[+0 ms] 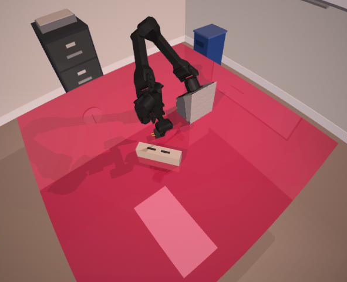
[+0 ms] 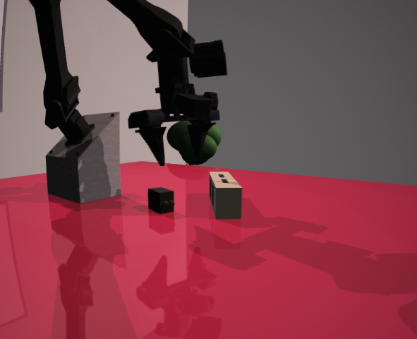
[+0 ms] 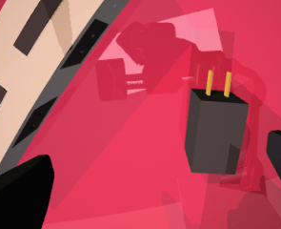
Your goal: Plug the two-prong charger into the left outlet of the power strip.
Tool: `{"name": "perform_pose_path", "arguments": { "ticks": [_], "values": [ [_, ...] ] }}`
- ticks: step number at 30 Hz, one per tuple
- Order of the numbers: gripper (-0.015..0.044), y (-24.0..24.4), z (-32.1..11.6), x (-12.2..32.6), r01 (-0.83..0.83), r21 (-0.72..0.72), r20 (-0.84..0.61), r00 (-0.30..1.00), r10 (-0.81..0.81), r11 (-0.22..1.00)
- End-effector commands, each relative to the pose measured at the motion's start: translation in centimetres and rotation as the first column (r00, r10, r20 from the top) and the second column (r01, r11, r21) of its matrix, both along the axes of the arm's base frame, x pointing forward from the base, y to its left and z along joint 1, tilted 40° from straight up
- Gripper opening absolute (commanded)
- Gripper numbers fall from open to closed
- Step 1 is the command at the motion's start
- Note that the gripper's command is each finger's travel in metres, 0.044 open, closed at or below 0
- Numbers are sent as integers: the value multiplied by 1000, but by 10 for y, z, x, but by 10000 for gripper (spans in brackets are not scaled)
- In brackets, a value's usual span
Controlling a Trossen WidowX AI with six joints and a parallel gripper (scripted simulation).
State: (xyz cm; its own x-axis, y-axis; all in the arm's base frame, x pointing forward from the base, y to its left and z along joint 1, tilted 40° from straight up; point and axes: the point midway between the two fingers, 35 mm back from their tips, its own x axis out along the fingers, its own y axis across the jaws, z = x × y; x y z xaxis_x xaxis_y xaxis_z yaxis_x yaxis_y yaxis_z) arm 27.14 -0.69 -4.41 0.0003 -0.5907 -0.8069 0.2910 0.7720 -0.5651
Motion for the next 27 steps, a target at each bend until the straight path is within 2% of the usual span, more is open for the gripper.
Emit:
{"name": "perform_pose_path", "arguments": {
  "ticks": [1, 7, 27],
  "values": [
    [440, -15, 1, -14, 84, -21, -13, 996, -84, 996],
    [440, -33, 2, -29, 197, -46, -21, 980, -198, 979],
    [440, -48, -14, -29, 200, -47, -21, 979, -201, 979]
  ]
}}
